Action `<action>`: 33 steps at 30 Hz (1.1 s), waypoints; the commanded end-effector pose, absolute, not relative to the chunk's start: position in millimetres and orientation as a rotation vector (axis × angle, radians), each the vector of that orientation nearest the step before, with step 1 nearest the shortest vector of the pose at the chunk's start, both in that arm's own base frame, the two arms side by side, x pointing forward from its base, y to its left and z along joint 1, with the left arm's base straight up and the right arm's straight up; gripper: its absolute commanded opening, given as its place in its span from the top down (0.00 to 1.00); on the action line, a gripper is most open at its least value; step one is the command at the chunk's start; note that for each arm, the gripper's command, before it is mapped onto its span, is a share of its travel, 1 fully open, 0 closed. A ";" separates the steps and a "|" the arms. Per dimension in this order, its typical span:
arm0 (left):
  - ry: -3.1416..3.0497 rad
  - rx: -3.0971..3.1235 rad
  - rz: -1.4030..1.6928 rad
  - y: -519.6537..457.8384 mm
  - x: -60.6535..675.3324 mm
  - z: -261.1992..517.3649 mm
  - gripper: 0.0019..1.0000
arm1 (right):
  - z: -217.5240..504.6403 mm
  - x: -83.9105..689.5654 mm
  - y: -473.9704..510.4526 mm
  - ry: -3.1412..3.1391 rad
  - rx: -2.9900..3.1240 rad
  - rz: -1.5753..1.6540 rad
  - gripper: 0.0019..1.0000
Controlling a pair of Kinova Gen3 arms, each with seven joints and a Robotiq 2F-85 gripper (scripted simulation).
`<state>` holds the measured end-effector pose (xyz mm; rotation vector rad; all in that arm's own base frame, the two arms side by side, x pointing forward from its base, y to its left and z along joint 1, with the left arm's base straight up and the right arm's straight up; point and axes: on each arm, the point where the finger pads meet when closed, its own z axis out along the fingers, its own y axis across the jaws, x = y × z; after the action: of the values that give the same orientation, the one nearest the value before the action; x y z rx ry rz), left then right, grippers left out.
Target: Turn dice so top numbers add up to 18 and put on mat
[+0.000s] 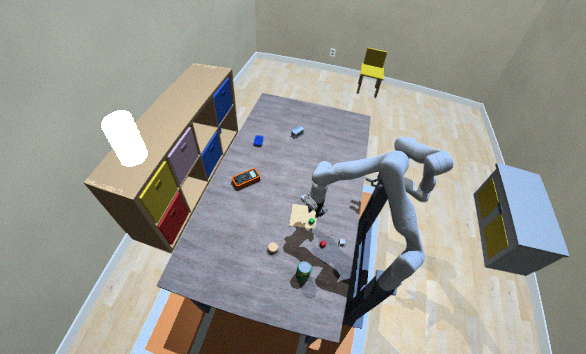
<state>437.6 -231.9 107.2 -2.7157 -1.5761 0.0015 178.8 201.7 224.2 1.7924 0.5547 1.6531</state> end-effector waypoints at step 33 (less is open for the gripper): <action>-1.577 -2.717 0.000 -232.1 438.0 94.7 0.54 | 224.7 178.9 201.7 0.554 1.793 1.654 0.00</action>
<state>437.5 -231.9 97.4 -2.7158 -1.5760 0.0014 178.8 201.7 224.2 1.7924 0.5547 1.6531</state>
